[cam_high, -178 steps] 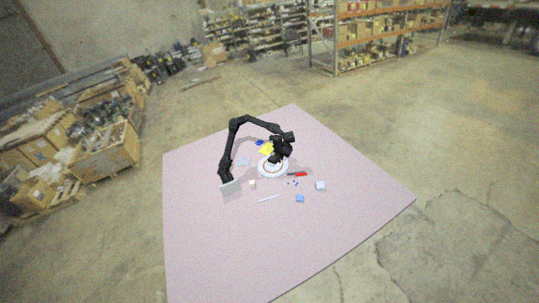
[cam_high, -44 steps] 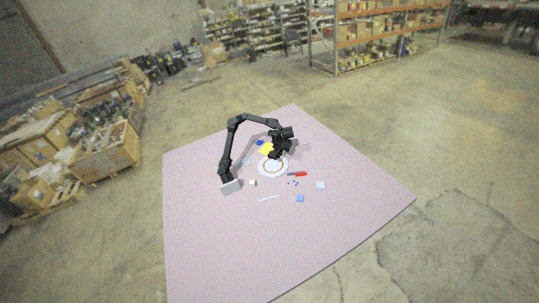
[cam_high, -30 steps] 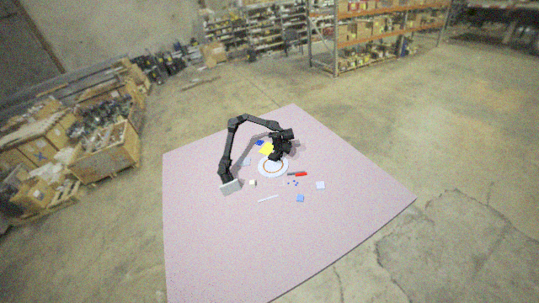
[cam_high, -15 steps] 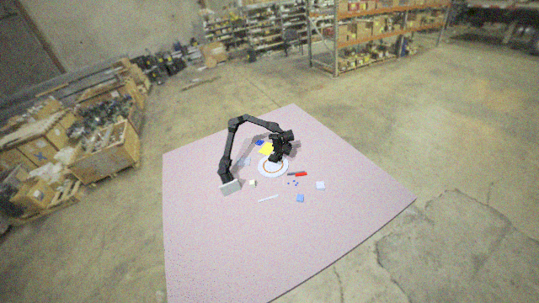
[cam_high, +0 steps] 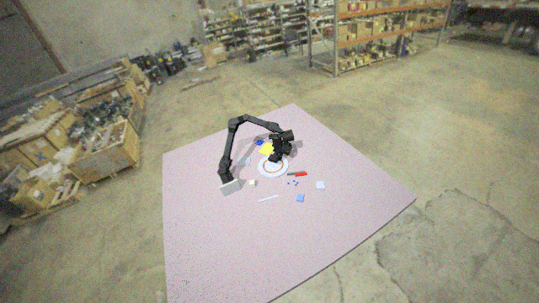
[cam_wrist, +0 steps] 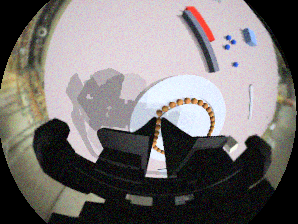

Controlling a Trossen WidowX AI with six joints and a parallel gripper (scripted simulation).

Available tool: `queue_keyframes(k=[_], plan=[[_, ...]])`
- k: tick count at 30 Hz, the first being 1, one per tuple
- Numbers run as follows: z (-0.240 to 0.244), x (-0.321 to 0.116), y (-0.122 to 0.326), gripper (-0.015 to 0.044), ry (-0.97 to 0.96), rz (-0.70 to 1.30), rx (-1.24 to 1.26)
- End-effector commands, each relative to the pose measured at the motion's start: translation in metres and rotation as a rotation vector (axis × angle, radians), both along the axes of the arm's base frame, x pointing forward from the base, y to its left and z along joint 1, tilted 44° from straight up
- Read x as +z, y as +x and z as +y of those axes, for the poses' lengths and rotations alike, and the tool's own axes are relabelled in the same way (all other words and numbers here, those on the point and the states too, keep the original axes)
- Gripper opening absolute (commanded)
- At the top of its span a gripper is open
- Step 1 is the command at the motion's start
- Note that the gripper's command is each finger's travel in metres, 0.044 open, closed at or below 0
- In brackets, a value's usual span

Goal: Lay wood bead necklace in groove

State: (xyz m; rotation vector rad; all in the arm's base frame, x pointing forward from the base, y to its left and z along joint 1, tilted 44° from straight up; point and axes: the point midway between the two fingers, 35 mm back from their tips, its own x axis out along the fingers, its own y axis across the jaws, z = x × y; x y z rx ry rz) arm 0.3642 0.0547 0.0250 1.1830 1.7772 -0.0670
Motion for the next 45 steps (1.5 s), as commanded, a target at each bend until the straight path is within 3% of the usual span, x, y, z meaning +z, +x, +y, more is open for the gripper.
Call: queue_keyframes(k=[1, 45], plan=[[0.0001, 0.0002, -0.0001, 0.0, 0.0, 0.0, 0.001], [-0.0036, 0.0049, 0.0, 0.0, 0.005, 0.005, -0.002]])
